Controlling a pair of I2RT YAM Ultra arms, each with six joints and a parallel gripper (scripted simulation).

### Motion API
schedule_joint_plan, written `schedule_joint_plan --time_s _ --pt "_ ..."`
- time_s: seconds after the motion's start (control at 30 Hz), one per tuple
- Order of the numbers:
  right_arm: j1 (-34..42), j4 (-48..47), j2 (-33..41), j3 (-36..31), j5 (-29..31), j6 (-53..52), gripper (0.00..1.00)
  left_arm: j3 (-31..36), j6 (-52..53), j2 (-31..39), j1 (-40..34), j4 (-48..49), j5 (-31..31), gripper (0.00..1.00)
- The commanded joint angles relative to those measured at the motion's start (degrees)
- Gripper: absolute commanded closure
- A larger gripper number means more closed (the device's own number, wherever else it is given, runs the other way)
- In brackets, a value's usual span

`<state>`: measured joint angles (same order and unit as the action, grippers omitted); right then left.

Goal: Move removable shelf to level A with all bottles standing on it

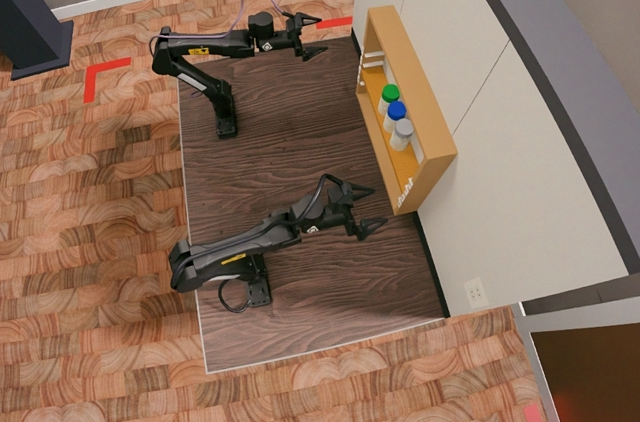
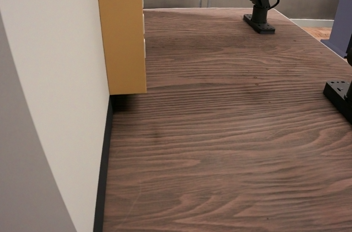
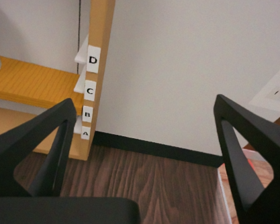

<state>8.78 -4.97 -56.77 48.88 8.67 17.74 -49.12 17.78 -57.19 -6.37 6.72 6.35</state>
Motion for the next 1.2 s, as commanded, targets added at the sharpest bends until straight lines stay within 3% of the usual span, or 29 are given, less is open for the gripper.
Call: schedule_joint_plan --time_s 0.0,1.17 --pt "1.42 -1.68 1.55 -1.31 1.77 3.30 0.00 2.01 3.37 1.43 -1.23 1.23 1.45 0.00" --pt "11.02 -8.87 3.62 -10.50 11.62 22.40 0.00 11.86 22.53 3.31 -8.33 9.22 8.79 0.00"
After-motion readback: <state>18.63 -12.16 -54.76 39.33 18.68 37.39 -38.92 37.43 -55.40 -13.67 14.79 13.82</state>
